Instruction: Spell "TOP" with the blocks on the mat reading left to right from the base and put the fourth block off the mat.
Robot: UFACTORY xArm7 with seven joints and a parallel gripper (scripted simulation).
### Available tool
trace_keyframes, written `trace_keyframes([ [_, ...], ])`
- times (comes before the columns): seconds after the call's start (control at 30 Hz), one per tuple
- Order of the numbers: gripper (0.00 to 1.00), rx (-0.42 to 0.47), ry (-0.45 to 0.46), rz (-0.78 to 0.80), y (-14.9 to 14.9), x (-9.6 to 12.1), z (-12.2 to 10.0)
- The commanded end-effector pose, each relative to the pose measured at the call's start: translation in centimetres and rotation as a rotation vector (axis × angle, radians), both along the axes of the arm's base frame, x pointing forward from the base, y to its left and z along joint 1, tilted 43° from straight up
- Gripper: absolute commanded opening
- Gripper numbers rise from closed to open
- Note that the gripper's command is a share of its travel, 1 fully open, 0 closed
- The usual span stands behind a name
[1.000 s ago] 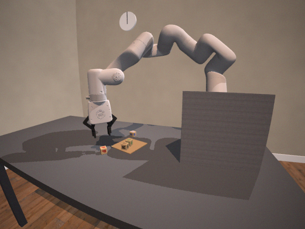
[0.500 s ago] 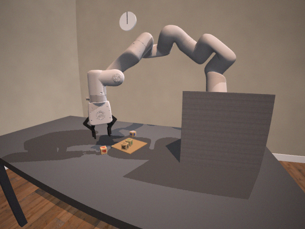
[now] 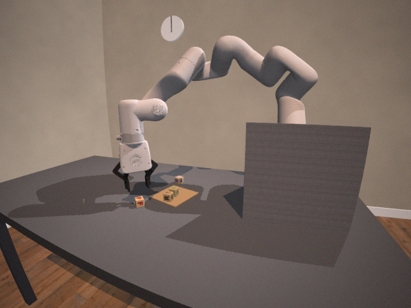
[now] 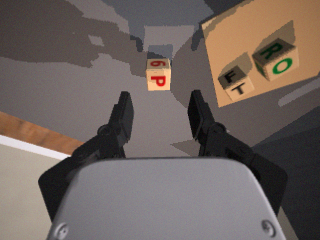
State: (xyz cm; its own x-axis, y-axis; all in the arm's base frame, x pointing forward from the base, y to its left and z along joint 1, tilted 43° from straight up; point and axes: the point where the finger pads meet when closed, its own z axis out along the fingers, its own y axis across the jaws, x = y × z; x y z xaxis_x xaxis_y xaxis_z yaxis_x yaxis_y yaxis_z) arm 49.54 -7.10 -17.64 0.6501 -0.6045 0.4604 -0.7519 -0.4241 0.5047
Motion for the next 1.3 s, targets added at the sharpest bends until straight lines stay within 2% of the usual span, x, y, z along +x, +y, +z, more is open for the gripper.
trace_keyframes([
  [0.0, 0.69, 0.002, -0.003, 0.003, -0.2, 0.1, -0.4],
  [0.63, 0.69, 0.002, -0.003, 0.003, -1.6, -0.1, -1.9],
  [1.27, 0.69, 0.002, -0.003, 0.003, -1.8, -0.1, -2.2],
])
